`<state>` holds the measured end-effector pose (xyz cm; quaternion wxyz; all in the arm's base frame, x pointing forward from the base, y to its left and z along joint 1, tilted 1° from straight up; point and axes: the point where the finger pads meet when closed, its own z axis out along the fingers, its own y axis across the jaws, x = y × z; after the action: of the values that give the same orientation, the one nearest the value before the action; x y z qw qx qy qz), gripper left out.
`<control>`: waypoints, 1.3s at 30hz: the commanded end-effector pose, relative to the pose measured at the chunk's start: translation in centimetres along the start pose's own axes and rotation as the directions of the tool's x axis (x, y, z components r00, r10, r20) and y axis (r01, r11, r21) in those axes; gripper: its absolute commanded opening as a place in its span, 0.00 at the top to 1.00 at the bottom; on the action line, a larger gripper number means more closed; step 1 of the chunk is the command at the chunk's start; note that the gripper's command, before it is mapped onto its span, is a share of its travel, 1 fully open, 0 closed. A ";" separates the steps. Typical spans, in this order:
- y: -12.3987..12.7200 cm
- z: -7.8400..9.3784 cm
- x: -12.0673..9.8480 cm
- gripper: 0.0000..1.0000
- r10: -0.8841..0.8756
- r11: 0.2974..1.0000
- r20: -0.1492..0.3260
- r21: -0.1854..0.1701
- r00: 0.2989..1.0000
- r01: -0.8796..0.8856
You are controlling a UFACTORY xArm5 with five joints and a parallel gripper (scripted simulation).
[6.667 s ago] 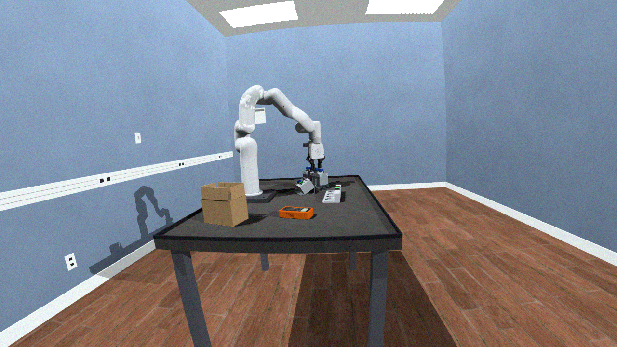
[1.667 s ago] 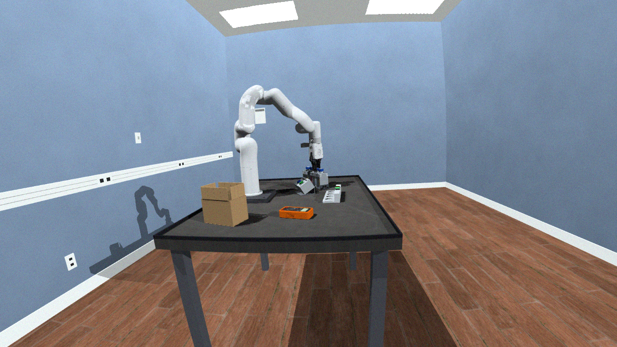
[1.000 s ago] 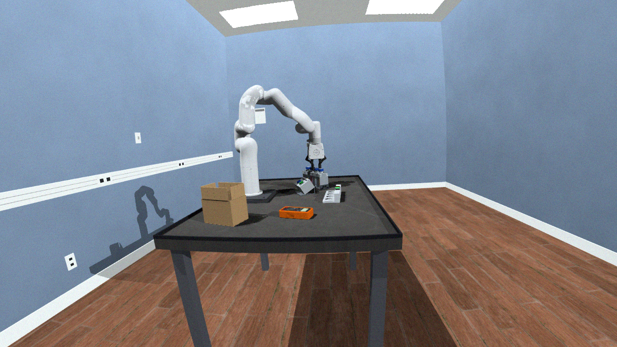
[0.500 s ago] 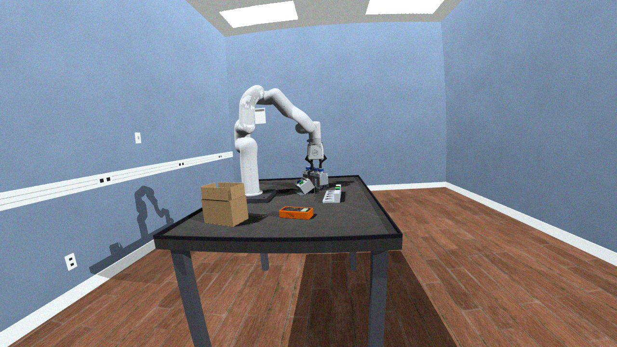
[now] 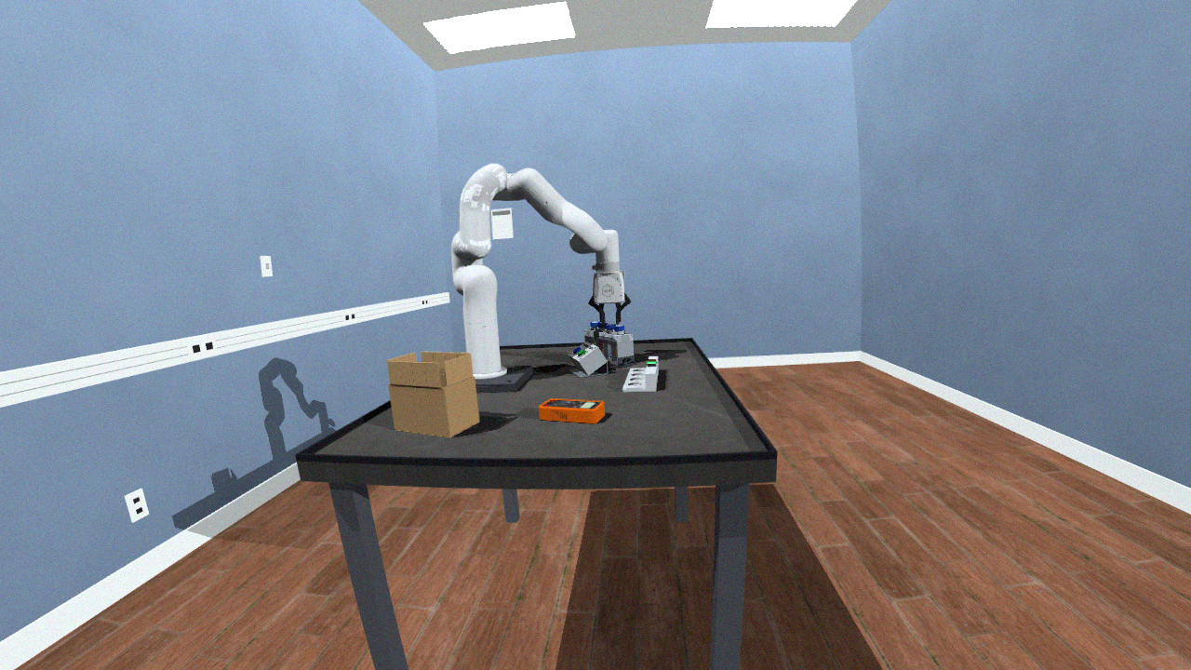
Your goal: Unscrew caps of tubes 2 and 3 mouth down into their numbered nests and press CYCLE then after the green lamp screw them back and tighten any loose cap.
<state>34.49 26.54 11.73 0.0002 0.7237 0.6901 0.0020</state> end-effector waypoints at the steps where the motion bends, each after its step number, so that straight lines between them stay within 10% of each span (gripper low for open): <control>1: 0.1 -0.9 0.1 0.54 0.000 1.000 0.008 -0.010 1.000 0.000; 12: 0.0 -3.4 0.1 0.54 0.000 1.000 0.008 -0.010 1.000 0.000; 18: -2.0 -3.3 2.6 0.54 -0.295 0.956 0.010 -0.007 0.956 0.295; 29: -6.1 -3.2 7.6 0.54 -0.789 0.614 0.011 0.000 0.614 0.789; 39: -6.5 -2.9 8.2 0.54 -0.800 0.600 0.012 0.000 0.600 0.800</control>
<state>28.31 34.83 14.82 0.0001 0.3415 0.9399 0.0002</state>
